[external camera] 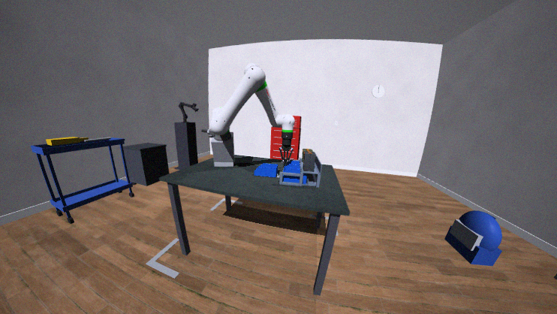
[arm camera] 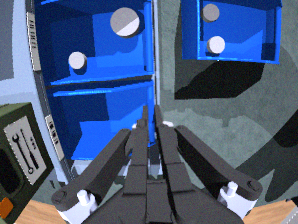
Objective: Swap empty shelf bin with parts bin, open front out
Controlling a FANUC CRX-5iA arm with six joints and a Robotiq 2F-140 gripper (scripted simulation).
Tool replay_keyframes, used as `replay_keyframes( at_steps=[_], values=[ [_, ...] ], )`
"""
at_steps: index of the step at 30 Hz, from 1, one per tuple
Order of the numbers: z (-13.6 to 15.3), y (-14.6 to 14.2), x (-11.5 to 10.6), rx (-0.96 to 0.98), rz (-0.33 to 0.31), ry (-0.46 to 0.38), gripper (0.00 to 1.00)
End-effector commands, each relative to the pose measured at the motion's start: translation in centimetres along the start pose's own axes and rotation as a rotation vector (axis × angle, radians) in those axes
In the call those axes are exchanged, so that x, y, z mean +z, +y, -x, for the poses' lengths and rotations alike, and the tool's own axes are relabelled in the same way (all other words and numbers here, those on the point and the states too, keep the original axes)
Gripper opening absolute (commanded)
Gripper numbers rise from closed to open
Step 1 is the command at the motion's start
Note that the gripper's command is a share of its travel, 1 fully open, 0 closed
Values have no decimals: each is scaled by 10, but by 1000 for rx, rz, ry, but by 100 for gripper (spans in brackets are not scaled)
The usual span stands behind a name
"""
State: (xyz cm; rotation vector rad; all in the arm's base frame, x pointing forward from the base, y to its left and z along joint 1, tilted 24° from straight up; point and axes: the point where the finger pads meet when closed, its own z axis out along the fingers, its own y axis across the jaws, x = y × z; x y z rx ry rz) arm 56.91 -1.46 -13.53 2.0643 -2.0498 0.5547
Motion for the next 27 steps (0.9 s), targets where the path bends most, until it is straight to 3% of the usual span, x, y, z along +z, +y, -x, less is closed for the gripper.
replay_keyframes(
  at_steps=[1,27],
  values=[
    [1,-1,-2,-1,-2,0,10],
    [1,-1,-23,-1,-2,0,10]
  ],
)
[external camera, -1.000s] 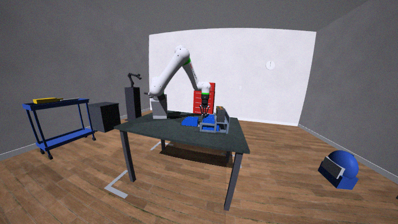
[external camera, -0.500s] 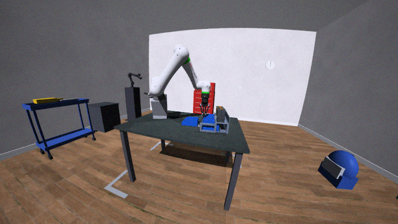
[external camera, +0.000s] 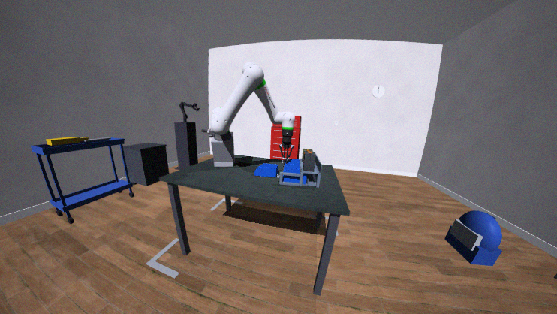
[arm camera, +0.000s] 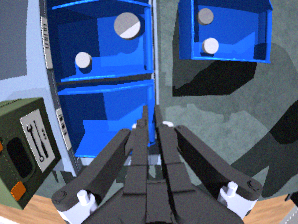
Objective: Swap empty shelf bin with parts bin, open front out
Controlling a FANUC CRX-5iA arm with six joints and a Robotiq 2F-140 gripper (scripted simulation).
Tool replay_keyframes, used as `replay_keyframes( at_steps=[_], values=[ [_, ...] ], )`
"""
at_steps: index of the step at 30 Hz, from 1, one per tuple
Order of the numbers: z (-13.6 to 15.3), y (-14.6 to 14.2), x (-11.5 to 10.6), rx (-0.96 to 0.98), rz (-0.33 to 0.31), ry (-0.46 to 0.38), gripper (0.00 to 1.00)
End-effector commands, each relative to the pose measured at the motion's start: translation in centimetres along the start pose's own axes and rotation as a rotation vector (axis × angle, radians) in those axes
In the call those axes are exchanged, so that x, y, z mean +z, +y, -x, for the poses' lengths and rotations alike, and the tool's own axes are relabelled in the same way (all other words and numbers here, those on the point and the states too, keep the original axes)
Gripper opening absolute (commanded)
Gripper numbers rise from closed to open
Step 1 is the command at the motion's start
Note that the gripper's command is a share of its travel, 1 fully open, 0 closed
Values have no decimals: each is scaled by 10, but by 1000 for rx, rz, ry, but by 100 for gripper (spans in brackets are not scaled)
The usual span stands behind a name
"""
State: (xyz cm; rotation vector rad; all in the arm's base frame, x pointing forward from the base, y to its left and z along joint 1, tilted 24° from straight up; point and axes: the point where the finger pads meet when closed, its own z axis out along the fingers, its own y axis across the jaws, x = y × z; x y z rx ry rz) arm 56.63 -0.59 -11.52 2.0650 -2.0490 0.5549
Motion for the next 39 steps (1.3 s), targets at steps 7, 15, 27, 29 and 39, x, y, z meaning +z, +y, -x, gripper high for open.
replay_keyframes(
  at_steps=[7,15,27,29,39],
  values=[
    [0,-1,-1,0,-2,-1,10],
    [0,-1,-1,0,-2,-1,10],
    [0,1,-1,0,-2,-1,10],
    [0,2,-1,0,-2,-1,10],
    [0,10,-1,0,-2,-1,10]
  ],
)
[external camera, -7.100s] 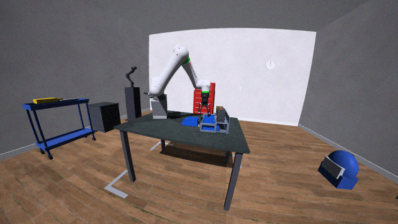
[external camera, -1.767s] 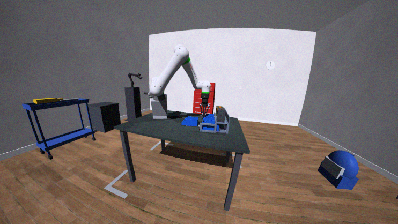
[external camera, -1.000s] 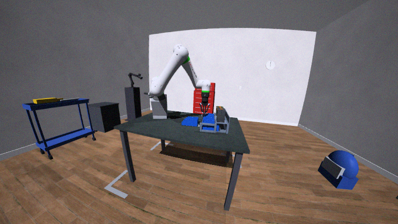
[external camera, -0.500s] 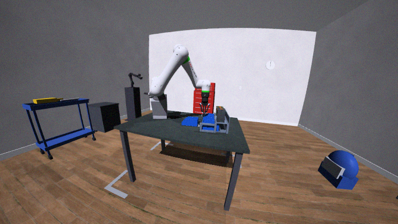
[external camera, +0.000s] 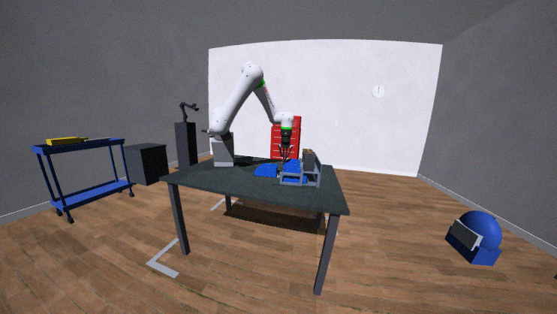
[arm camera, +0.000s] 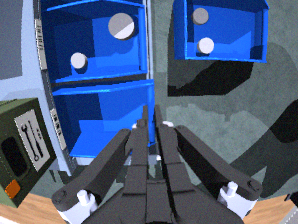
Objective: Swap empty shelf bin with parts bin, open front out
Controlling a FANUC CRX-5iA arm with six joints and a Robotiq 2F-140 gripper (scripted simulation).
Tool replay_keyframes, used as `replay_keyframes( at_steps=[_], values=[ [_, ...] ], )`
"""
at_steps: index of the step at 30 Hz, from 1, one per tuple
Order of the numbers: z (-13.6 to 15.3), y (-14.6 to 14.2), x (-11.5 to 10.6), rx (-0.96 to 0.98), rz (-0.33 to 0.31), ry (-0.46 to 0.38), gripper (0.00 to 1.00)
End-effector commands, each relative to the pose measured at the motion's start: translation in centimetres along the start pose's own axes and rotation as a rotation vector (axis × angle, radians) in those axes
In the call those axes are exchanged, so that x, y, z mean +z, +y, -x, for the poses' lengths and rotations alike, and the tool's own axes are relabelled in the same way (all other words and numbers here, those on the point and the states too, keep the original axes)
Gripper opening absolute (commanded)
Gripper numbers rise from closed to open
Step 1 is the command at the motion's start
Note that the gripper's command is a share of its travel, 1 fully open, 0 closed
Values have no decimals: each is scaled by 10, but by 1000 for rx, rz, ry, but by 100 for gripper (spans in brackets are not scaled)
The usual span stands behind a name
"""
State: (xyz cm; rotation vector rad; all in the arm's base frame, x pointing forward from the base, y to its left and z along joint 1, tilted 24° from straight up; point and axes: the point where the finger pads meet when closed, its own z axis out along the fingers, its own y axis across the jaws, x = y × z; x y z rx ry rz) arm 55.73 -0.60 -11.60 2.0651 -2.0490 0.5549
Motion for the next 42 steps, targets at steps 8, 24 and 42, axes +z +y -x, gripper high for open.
replay_keyframes(
  at_steps=[8,24,42],
  values=[
    [0,16,-1,0,-2,0,10],
    [0,53,-1,0,-2,0,10],
    [0,102,-1,0,-2,0,10]
  ],
)
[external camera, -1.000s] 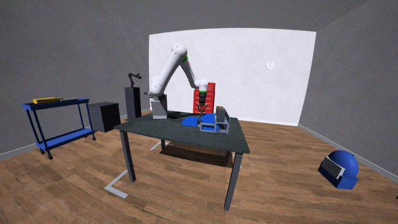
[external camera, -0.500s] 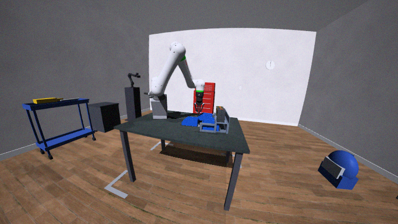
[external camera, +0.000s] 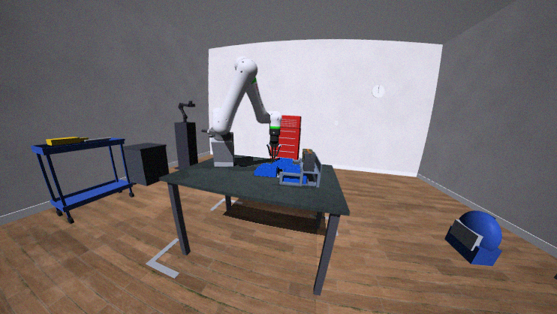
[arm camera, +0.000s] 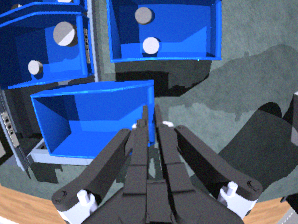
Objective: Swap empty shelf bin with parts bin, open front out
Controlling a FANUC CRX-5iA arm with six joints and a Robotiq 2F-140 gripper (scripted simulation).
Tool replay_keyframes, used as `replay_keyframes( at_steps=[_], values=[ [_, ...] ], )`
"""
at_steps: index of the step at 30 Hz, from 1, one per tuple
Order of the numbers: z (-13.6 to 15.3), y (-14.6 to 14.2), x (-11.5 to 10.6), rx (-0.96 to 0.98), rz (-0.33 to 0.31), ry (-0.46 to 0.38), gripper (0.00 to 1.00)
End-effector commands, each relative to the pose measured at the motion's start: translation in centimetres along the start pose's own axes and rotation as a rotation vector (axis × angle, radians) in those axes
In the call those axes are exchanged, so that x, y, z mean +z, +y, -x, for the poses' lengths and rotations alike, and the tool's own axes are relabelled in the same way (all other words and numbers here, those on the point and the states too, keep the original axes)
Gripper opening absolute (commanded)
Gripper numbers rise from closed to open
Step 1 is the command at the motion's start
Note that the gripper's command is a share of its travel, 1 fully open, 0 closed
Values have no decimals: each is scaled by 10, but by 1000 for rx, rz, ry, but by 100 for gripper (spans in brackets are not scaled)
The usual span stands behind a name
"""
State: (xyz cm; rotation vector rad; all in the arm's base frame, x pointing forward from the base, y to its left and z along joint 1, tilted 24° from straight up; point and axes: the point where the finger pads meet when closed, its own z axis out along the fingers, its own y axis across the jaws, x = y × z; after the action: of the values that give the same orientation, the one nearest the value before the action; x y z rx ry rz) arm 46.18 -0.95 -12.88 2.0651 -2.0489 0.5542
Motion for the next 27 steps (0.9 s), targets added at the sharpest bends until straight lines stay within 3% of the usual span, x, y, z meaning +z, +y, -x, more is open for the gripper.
replay_keyframes(
  at_steps=[1,27],
  values=[
    [0,8,-1,0,-2,0,10],
    [0,47,-1,0,-2,0,10]
  ],
)
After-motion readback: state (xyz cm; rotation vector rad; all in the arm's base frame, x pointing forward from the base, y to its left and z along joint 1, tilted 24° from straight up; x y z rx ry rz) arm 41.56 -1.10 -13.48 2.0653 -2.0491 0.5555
